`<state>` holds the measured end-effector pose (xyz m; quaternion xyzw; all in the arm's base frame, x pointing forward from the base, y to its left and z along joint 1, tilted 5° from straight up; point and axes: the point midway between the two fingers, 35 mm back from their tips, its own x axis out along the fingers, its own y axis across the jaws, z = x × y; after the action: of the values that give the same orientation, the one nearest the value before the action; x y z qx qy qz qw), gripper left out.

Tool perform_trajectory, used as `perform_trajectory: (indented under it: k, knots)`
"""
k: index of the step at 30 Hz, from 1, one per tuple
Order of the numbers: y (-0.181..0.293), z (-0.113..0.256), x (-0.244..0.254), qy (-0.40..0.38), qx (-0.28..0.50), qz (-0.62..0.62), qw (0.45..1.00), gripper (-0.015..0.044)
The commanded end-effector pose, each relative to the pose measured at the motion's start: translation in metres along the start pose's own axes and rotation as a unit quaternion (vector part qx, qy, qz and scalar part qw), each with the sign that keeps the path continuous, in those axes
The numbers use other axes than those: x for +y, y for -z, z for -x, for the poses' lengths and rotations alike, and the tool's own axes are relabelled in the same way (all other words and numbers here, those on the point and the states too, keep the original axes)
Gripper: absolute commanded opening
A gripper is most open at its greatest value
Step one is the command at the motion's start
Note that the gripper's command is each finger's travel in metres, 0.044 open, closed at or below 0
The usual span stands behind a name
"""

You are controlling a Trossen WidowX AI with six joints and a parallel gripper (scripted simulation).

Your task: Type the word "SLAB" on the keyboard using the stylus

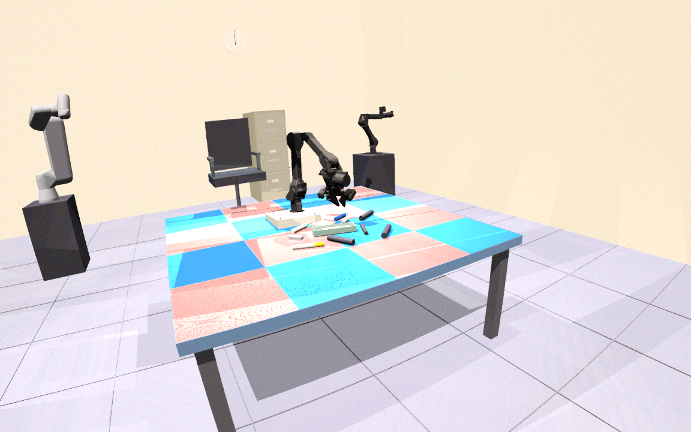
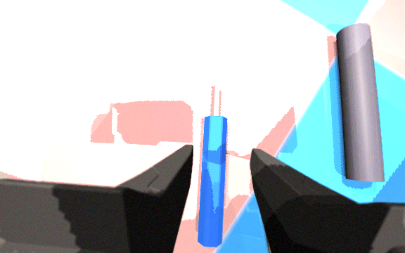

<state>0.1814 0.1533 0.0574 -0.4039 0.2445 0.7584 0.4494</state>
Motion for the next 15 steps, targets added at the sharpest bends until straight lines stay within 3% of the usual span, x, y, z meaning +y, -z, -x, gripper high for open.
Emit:
perform_trajectory:
  k: [1, 15]
  knots:
    - [0.0017, -0.0045, 0.0019, -0.003, -0.002, -0.001, 1.0, 0.015]
    - [0.0048, -0.0107, 0.0019, -0.003, -0.002, -0.001, 1.0, 0.015]
